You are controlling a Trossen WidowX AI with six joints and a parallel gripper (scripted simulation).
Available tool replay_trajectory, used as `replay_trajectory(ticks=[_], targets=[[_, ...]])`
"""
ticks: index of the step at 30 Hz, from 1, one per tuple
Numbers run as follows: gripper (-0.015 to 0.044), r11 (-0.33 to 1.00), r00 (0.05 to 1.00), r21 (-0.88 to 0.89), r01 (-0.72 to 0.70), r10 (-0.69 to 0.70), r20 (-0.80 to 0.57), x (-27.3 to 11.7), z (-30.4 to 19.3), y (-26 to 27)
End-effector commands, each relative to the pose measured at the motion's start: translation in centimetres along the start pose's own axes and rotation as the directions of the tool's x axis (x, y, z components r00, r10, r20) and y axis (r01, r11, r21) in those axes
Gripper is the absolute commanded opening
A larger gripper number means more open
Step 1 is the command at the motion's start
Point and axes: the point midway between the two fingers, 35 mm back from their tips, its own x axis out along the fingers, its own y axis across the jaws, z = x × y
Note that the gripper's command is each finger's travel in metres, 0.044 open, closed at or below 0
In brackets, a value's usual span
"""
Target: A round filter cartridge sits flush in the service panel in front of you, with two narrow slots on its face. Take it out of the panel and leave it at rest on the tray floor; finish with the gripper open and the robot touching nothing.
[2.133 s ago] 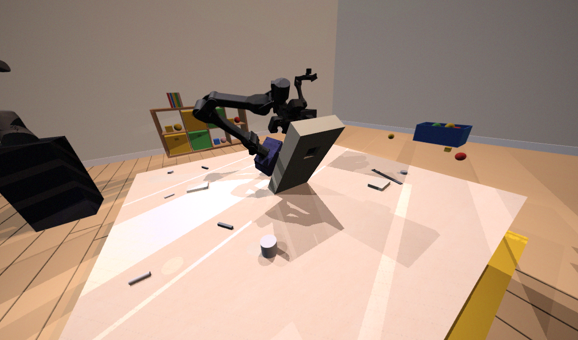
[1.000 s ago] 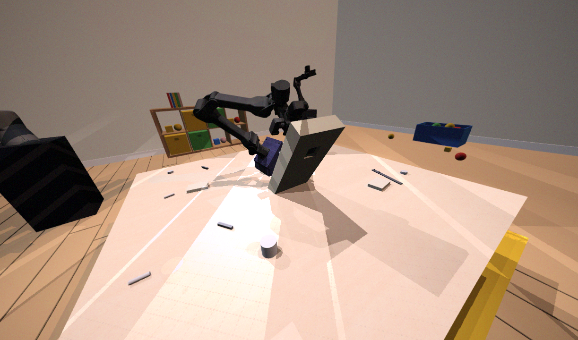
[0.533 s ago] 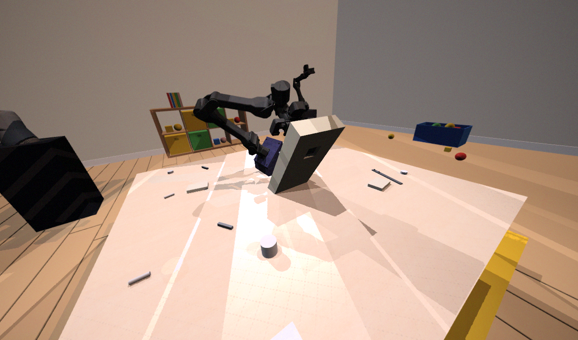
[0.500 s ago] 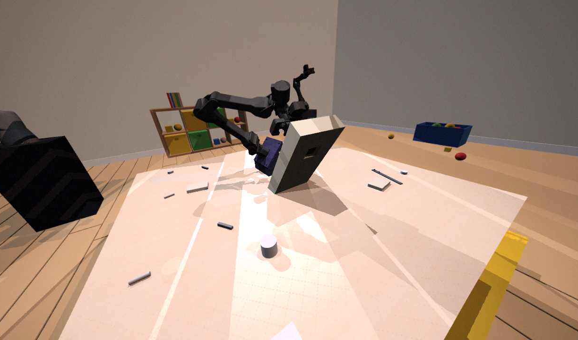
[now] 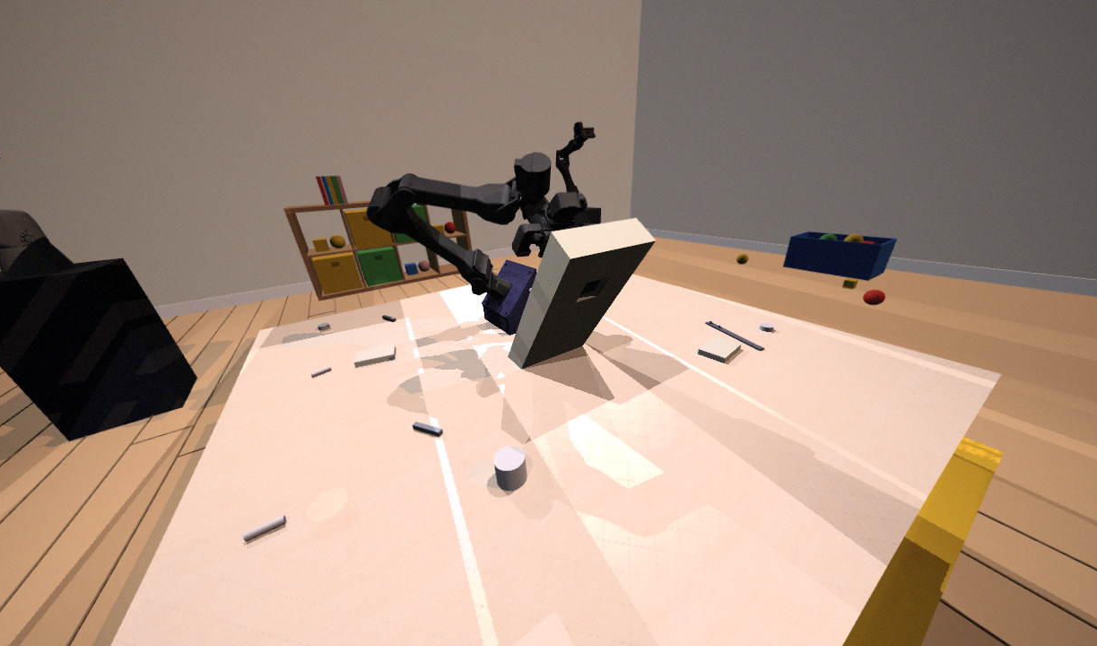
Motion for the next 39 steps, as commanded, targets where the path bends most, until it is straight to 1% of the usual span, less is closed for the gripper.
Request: replay_trajectory(ticks=[1, 9, 18, 29, 39], targets=[[0.0, 0.995, 1.0, -0.102, -0.007, 0.007, -0.004, 0.46, -0.11, -0.01], [0.0, 0.93, 1.0, -0.366, -0.01, 0.009, -0.005, 0.7, -0.13, 0.0], [0.0, 0.773, 1.0, -0.635, -0.01, 0.009, -0.005, 0.82, -0.13, 0.0], [0.0, 0.479, 1.0, -0.878, -0.009, 0.009, -0.005, 0.84, -0.13, 0.0], [0.0, 0.15, 1.0, -0.989, -0.006, 0.009, -0.005, 0.79, -0.14, 0.01]])
